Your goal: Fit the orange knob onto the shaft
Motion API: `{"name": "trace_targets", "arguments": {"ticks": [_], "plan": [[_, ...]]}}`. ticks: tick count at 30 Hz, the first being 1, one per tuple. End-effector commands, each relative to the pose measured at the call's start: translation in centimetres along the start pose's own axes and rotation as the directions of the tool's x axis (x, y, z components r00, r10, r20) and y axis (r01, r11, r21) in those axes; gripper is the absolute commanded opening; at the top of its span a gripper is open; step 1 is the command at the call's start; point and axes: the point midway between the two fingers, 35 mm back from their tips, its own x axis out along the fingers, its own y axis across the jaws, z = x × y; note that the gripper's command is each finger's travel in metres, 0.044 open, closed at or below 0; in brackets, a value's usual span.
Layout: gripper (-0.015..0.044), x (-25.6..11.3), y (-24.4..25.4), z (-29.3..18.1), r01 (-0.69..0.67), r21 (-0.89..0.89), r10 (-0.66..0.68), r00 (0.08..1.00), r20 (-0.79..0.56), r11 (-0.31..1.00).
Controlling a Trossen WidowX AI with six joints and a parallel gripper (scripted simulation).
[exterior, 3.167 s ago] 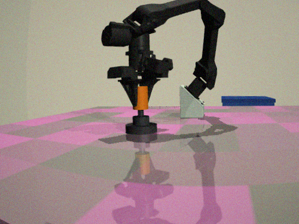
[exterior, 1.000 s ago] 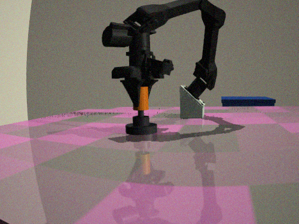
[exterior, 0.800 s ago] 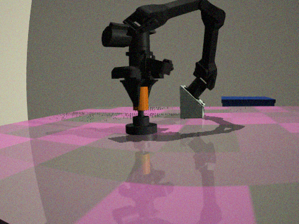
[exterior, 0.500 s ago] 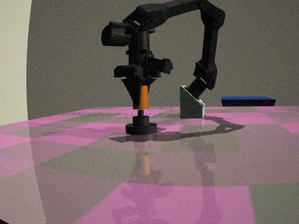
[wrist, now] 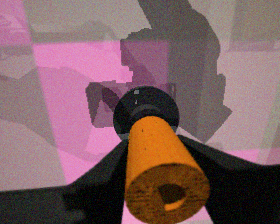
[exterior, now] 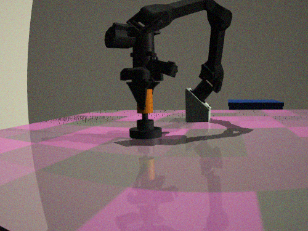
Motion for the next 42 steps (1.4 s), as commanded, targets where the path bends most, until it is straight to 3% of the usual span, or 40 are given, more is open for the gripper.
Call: {"name": "trace_targets", "arguments": {"ticks": [1, 19, 27, 42], "plan": [[0.0, 0.12, 0.04, 0.04, 0.001, -0.008, -0.001, 1.0, 0.0, 1.0], [0.0, -0.32, -0.18, -0.05, 0.001, -0.008, -0.001, 1.0, -0.001, 1.0], [0.0, -0.16, -0.12, -0.15, 0.001, -0.216, -0.001, 1.0, -0.001, 0.976], [0.0, -0.06, -0.1, -0.02, 0.001, -0.216, -0.001, 1.0, 0.0, 0.976]]}}
